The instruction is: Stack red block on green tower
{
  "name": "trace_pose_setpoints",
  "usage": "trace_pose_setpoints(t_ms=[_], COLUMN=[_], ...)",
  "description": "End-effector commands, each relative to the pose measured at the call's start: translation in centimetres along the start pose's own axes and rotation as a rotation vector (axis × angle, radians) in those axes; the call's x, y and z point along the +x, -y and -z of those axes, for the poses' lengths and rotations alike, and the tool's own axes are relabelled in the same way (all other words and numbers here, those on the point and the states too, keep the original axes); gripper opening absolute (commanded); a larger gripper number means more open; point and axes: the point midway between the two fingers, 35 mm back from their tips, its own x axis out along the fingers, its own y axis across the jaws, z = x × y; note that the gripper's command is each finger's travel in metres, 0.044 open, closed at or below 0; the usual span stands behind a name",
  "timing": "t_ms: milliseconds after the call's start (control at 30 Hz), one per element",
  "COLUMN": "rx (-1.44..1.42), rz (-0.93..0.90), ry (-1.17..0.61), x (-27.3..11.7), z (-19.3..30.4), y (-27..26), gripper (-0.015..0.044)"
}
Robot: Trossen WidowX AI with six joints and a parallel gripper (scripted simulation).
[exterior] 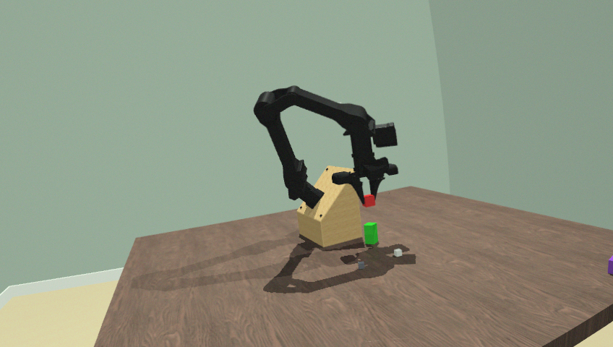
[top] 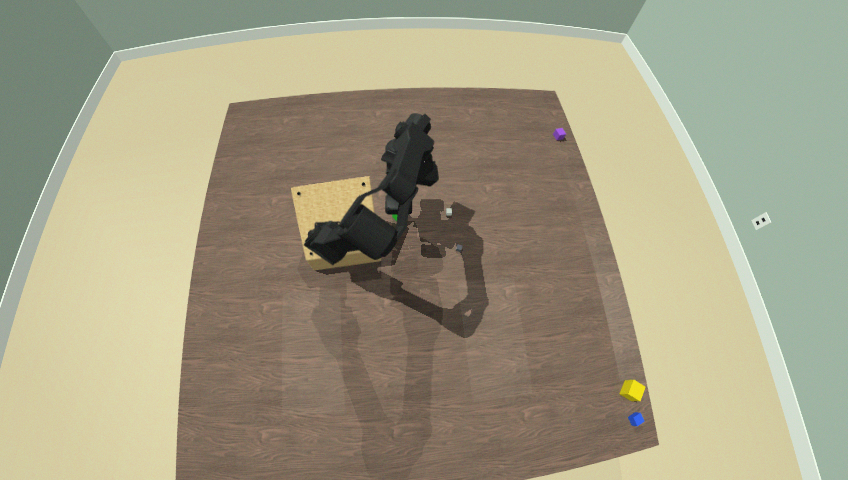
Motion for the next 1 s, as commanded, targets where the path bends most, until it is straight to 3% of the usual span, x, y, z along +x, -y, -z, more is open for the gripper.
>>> trace_pose_setpoints(t_ms=[0,533,967], rx=[-0.009,-0.009,-0.009], rz=[0.015,0.017,0.017], ry=[-0.007,-0.007,-0.007], x=[1.9,5.6,5.7], z=[0.3,0.2,0.2], y=[0.1,0.1,0.1], gripper=[0.0000,0.0000,0.0000])
